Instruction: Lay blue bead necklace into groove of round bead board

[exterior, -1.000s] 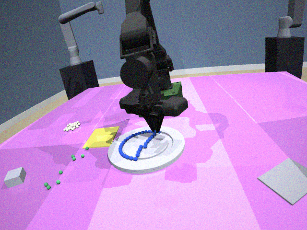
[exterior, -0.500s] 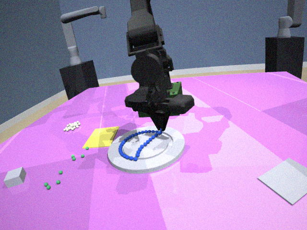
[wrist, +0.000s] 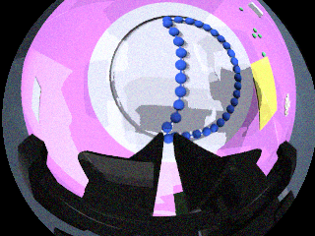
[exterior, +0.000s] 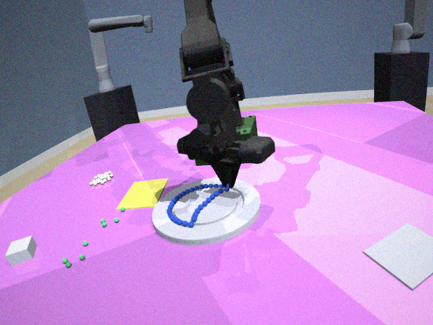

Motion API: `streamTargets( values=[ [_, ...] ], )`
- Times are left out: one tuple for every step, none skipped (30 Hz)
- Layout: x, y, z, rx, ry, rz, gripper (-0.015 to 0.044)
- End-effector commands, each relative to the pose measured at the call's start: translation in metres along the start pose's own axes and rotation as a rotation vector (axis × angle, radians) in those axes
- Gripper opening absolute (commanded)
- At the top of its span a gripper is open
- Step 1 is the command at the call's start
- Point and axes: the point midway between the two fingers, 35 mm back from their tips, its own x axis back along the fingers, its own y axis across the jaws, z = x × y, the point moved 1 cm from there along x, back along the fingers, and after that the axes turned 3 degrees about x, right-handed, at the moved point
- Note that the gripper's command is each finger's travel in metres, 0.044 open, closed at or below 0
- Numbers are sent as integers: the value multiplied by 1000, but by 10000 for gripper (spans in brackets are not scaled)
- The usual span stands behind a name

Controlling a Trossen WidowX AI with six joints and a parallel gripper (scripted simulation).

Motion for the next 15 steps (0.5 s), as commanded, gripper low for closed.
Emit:
streamTargets(
  values=[
    [0, 0, 0, 0, 0, 0, 131],
    [0, 0, 0, 0, 0, 0, 158],
    [0, 0, 0, 0, 0, 0, 184],
    [0, 0, 0, 0, 0, 0, 210],
    [0, 0, 0, 0, 0, 0, 236],
    [0, 0, 0, 0, 0, 0, 262],
    [0, 0, 0, 0, 0, 0, 289],
    [0, 0, 0, 0, 0, 0, 315],
    [1, 0, 0, 0, 1, 1, 341],
    [2, 0, 1, -1, 3, 2, 367],
    [3, -1, 1, -3, 5, 4, 394],
    [5, -1, 2, -4, 7, 5, 420],
    [1, 0, 1, 0, 5, 3, 440],
    [3, 0, 1, -2, 6, 4, 440],
    [5, 0, 1, -4, 7, 5, 440]
  ],
)
